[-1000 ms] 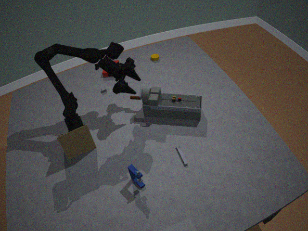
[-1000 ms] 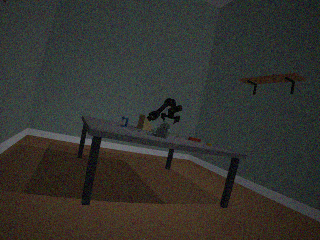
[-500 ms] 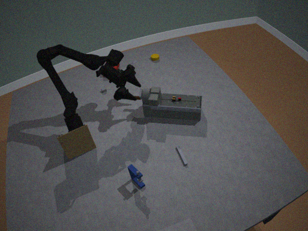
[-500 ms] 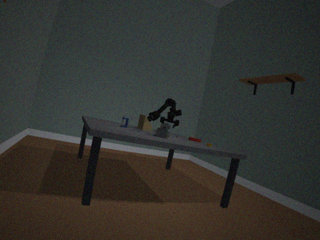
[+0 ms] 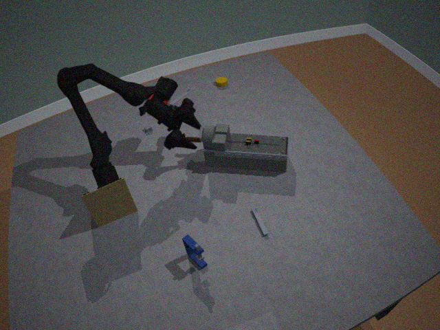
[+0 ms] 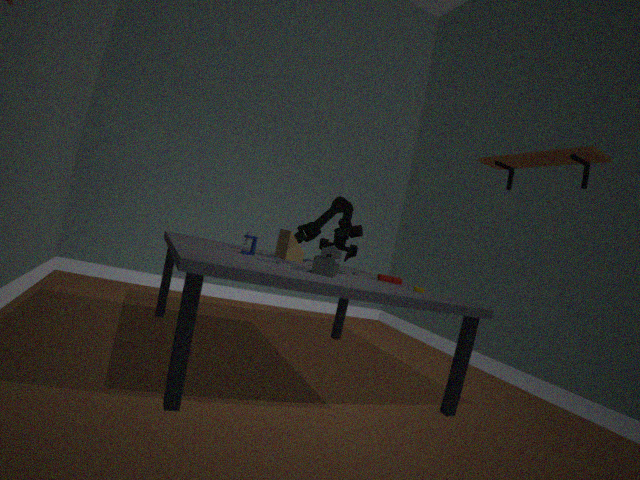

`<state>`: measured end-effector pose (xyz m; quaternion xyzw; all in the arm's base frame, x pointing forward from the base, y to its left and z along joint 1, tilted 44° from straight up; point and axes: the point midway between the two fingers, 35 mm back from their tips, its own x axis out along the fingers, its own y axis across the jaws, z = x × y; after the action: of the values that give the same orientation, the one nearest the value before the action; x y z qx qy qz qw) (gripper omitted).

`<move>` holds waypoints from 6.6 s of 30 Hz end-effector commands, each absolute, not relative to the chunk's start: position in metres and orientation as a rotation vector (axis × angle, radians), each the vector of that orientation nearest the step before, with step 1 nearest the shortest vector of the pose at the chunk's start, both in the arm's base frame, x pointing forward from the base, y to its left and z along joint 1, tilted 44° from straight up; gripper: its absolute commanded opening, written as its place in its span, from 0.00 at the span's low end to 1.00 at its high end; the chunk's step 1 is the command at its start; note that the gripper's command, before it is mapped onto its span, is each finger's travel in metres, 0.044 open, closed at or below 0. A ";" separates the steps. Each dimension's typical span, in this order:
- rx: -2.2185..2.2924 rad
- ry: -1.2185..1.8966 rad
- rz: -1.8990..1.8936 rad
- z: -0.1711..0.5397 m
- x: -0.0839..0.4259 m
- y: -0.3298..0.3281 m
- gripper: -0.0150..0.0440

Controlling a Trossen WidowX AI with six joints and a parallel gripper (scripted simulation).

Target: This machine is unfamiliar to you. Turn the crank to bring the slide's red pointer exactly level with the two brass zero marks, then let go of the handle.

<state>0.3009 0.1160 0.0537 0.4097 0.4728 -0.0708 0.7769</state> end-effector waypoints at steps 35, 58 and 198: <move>0.889 1.024 -0.162 0.033 0.295 0.133 0.25; 0.890 1.024 -0.161 0.053 0.305 0.134 0.25; 0.886 1.025 -0.164 0.040 0.279 0.078 0.25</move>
<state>0.2833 0.0782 0.0479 0.4127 0.4648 -0.0686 0.7804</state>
